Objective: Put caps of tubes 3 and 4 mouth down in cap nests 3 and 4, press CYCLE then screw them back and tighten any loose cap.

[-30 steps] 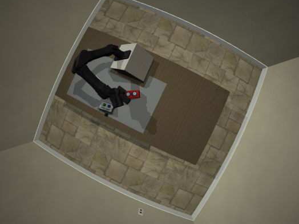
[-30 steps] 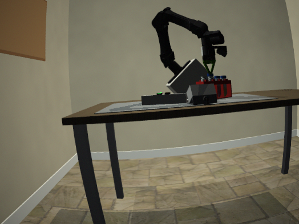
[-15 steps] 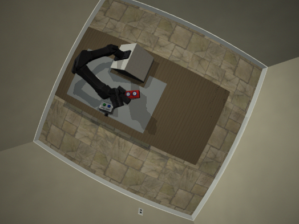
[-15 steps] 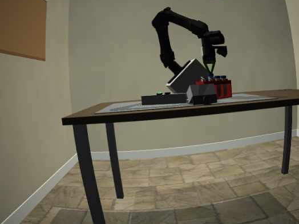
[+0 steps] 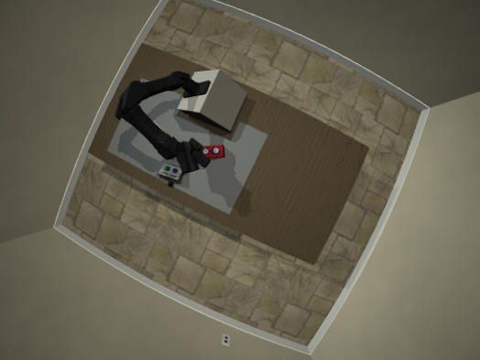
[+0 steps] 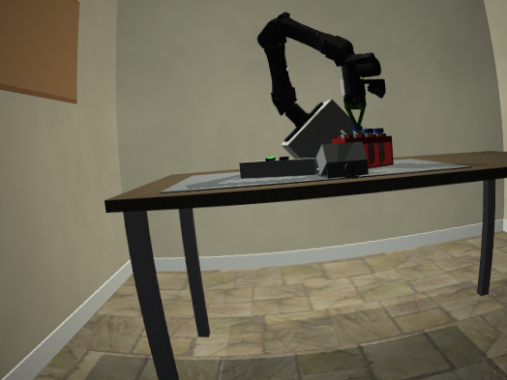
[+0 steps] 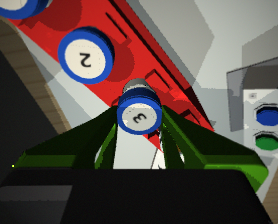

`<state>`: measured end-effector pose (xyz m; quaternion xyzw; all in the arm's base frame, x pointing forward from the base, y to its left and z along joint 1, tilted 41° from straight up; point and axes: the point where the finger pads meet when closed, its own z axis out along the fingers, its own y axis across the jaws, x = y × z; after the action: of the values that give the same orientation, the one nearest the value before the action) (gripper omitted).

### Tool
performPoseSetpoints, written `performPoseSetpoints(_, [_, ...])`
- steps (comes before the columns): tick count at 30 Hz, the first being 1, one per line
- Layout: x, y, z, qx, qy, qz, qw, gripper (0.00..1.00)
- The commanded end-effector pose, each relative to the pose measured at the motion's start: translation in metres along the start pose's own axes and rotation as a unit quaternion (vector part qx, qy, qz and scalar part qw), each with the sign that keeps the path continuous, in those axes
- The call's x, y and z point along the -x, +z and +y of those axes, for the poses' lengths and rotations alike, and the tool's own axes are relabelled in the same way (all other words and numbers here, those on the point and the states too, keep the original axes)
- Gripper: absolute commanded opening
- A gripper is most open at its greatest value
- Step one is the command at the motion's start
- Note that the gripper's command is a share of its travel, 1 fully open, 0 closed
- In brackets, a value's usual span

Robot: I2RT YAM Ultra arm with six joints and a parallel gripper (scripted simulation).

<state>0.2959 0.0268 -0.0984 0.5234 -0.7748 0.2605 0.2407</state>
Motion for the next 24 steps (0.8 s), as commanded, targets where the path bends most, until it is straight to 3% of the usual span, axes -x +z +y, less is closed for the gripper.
performPoseSetpoints(1, [0.0019,-0.0022,-0.0016,-0.004,-0.001,-0.004,1.0,0.0])
performPoseSetpoints(19, [0.0018,0.0024,-0.0017,-0.004,-0.001,-0.004,1.0,0.0])
performPoseSetpoints(20, [0.0018,0.0024,-0.0017,-0.004,-0.001,-0.004,1.0,0.49])
performPoseSetpoints(24, [0.0018,0.0025,-0.0017,-0.004,-0.001,-0.004,1.0,0.49])
